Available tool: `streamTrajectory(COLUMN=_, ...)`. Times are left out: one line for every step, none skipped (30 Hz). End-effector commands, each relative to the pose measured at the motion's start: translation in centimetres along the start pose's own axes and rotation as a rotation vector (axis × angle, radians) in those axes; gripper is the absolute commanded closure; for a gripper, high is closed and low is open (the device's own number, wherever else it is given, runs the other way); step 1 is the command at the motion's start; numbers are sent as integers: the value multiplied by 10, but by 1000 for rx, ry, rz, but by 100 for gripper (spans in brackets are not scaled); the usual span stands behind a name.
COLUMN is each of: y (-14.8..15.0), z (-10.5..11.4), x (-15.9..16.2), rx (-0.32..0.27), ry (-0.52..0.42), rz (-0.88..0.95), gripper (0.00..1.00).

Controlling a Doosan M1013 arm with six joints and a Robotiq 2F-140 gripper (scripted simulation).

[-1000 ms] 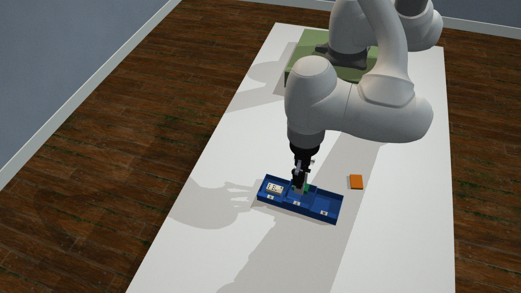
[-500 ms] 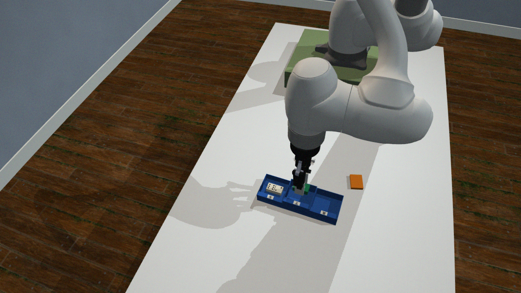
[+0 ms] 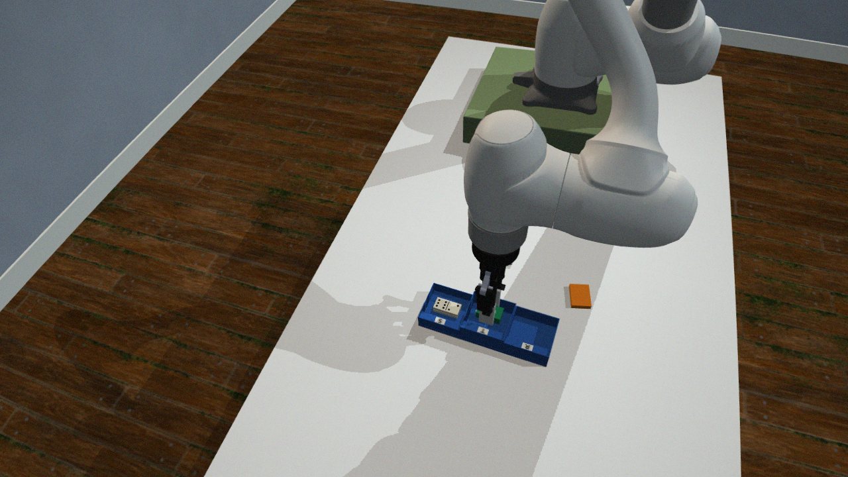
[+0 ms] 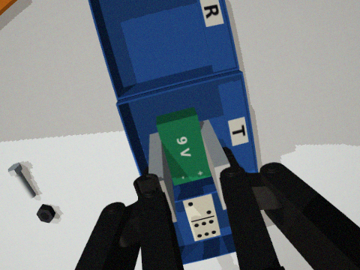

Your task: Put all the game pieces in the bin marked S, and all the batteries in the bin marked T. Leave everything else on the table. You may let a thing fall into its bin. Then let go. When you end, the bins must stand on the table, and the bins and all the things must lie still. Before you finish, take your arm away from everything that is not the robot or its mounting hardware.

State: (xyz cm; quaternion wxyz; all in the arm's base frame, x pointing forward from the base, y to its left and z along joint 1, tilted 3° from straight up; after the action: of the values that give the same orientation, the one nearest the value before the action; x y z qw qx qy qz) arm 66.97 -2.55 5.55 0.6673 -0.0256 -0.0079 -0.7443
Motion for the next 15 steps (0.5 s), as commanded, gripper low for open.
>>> streamTrajectory(y=0, z=-8, x=0, rx=0, ry=0, rz=0, gripper=87)
streamTrajectory(y=0, z=-10, x=0, rx=0, ry=0, rz=0, gripper=87)
streamTrajectory(y=0, z=-12, x=0, rx=0, ry=0, rz=0, gripper=87)
streamTrajectory(y=0, z=-14, x=0, rx=0, ry=0, rz=0, gripper=87)
streamTrajectory(y=0, z=-14, x=0, rx=0, ry=0, rz=0, gripper=87)
streamTrajectory(y=0, z=-14, x=0, rx=0, ry=0, rz=0, gripper=87)
streamTrajectory(y=0, z=-16, x=0, rx=0, ry=0, rz=0, gripper=87)
streamTrajectory(y=0, z=-18, x=0, rx=0, ry=0, rz=0, gripper=87)
streamTrajectory(y=0, z=-20, x=0, rx=0, ry=0, rz=0, gripper=87)
streamTrajectory(y=0, z=-21, x=0, rx=0, ry=0, rz=0, gripper=87)
streamTrajectory(y=0, z=-21, x=0, rx=0, ry=0, rz=0, gripper=87)
streamTrajectory(y=0, z=-21, x=0, rx=0, ry=0, rz=0, gripper=87)
streamTrajectory(y=0, z=-21, x=0, rx=0, ry=0, rz=0, gripper=87)
streamTrajectory(y=-1, z=-21, x=0, rx=0, ry=0, rz=0, gripper=87)
streamTrajectory(y=-1, z=-21, x=0, rx=0, ry=0, rz=0, gripper=87)
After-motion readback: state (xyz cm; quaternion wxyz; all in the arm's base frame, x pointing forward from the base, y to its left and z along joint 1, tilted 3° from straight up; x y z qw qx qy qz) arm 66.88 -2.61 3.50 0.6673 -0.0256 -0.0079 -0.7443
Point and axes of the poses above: the point where the finger pads meet when closed, its own z axis back along the fingers, its own y axis across the jaws, x = y × z, the point moved 9 cm from there along z, back along the fingers, and after that the axes turned 3 degrees about -z, right-handed, at the moved point
